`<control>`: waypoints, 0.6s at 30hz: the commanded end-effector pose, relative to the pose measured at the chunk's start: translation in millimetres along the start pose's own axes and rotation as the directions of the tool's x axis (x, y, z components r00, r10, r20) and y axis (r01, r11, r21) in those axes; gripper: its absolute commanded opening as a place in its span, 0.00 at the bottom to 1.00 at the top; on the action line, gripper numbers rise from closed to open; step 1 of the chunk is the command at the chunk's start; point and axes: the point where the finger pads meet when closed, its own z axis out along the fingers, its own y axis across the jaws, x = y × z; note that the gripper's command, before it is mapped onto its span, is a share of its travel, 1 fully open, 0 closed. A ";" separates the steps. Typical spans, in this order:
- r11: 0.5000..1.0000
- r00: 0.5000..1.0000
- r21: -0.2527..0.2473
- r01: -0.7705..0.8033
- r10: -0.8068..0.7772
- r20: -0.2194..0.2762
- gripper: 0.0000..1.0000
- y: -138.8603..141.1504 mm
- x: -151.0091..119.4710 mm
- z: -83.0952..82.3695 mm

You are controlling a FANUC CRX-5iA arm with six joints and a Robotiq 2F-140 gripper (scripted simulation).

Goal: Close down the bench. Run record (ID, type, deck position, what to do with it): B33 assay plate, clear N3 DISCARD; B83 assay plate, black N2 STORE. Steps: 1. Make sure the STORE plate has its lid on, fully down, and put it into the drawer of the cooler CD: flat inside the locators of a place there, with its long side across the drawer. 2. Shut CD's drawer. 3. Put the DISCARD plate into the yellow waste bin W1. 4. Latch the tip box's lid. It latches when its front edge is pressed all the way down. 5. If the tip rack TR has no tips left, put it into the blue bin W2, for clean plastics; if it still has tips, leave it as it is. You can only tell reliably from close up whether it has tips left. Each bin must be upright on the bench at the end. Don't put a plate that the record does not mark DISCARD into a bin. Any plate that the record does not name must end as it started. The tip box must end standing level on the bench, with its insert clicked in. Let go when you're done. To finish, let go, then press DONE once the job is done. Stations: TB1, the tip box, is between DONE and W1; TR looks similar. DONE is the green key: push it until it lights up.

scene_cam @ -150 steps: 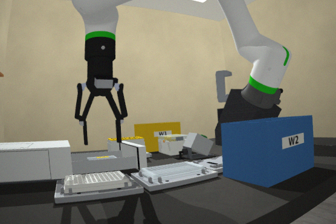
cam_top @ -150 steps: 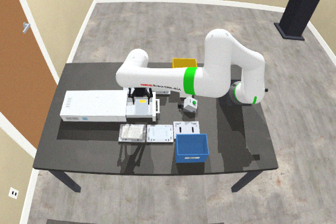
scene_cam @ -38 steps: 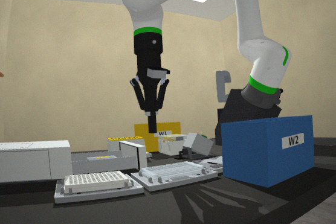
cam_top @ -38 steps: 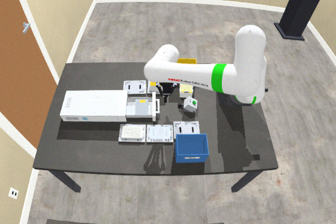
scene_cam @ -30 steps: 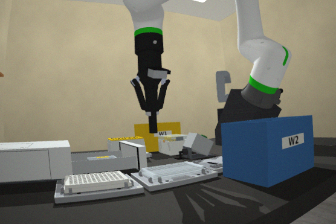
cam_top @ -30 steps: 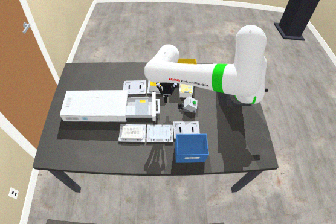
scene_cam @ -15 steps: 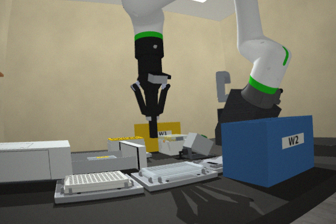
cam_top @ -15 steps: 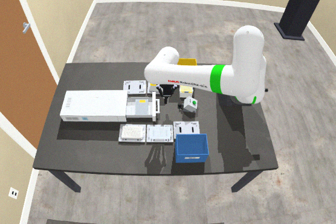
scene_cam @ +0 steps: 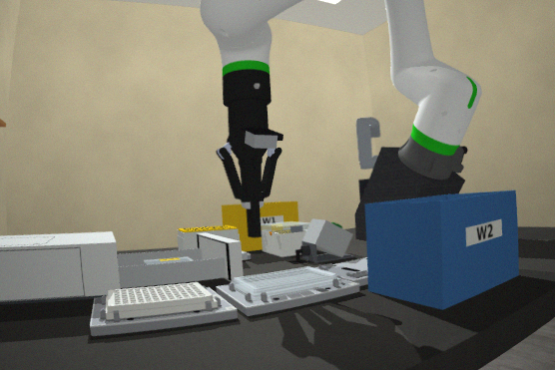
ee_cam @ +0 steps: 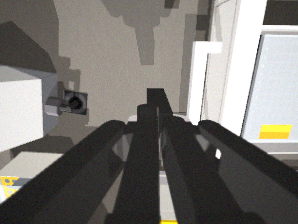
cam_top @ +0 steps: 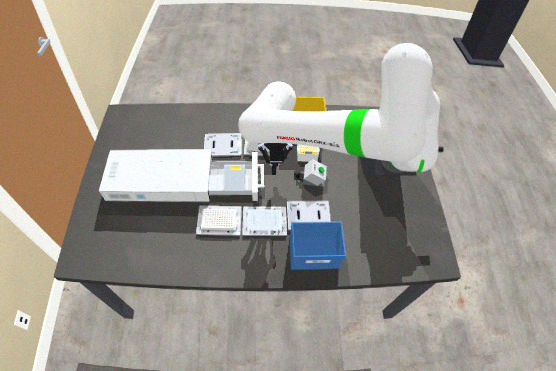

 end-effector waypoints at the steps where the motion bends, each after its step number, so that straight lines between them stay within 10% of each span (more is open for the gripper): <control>1: 1.000 1.000 -0.001 0.000 0.000 0.001 0.10 0.5 -0.3 4.9; 18: 1.000 1.000 -0.001 0.000 0.000 0.001 0.10 0.5 -0.3 24.9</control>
